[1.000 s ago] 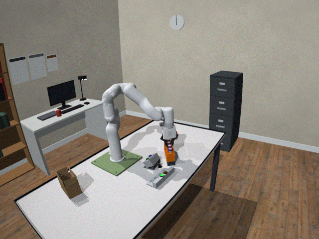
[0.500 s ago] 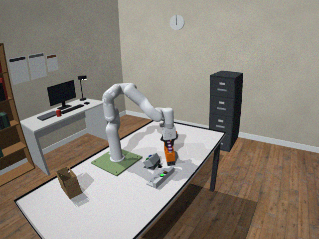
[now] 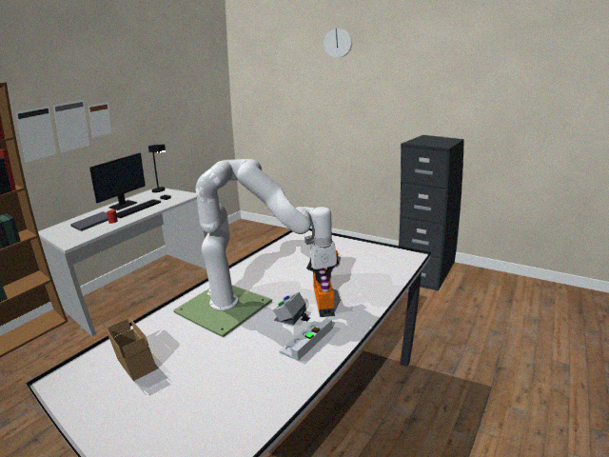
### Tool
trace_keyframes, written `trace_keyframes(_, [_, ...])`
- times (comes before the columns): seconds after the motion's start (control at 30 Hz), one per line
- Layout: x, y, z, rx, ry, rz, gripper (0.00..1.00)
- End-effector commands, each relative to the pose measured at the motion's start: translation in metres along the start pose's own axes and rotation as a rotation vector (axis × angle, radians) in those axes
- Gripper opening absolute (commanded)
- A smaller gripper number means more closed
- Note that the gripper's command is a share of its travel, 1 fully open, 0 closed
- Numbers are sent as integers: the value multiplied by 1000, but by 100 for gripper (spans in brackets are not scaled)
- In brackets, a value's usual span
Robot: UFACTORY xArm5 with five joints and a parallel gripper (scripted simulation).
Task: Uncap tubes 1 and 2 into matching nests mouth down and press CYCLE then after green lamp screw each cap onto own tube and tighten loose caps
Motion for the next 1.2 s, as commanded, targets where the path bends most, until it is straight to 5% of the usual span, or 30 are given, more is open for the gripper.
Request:
trace_keyframes(0.0, [1,0,1,0,2,-7,0])
trace_keyframes(0.37, [1,0,1,0,2,-7,0])
trace_keyframes(1.17, [1,0,1,-440,3,-7,0])
Point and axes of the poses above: the point where the finger pads meet when closed, its own x axis back along the fingers, its own z axis across the jaws, y = z × x, the point moved 3 cm from there along x, back along the fingers, and after that the axes turned 3 degrees about -x, right-handed, at the moved point
